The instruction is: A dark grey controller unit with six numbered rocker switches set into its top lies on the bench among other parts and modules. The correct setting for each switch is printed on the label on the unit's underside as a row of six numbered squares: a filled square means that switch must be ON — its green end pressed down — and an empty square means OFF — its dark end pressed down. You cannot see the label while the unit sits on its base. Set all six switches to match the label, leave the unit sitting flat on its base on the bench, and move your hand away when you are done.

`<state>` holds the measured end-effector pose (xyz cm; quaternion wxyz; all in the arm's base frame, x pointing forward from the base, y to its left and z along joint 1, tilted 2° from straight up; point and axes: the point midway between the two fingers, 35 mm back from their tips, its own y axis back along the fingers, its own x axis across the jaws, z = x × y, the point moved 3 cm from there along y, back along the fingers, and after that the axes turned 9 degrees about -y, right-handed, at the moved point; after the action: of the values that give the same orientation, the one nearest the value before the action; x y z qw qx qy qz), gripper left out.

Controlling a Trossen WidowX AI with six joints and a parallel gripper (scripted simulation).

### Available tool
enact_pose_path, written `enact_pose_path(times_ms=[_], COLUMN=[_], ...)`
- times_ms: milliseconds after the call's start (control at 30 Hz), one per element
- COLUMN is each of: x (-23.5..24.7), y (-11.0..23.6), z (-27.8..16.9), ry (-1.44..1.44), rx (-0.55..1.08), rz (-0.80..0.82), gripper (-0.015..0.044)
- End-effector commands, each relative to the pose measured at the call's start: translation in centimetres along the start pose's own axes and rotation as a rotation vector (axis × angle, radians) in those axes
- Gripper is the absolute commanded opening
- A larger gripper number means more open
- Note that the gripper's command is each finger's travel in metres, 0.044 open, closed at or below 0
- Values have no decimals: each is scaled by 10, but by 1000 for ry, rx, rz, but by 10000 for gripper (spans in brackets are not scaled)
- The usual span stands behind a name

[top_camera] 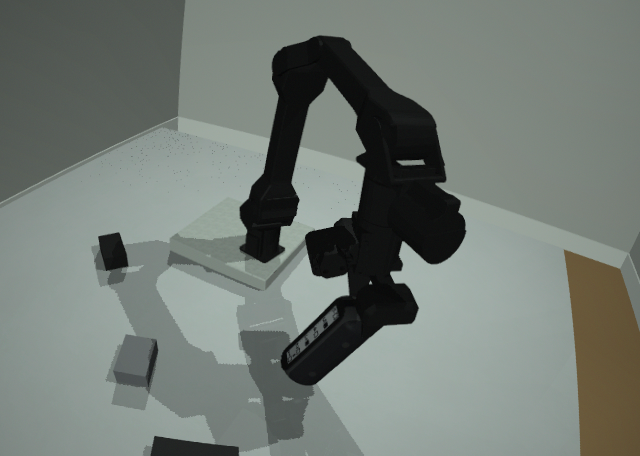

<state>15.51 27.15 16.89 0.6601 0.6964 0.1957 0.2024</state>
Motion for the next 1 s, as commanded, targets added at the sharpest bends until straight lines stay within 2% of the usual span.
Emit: enact_pose_path(times_ms=[0,967], x=[-1,-4], y=[-7,-20], z=[-2,-21], ry=[-4,-4], rx=[-5,-3], rz=[-14,-14], gripper=[338,338])
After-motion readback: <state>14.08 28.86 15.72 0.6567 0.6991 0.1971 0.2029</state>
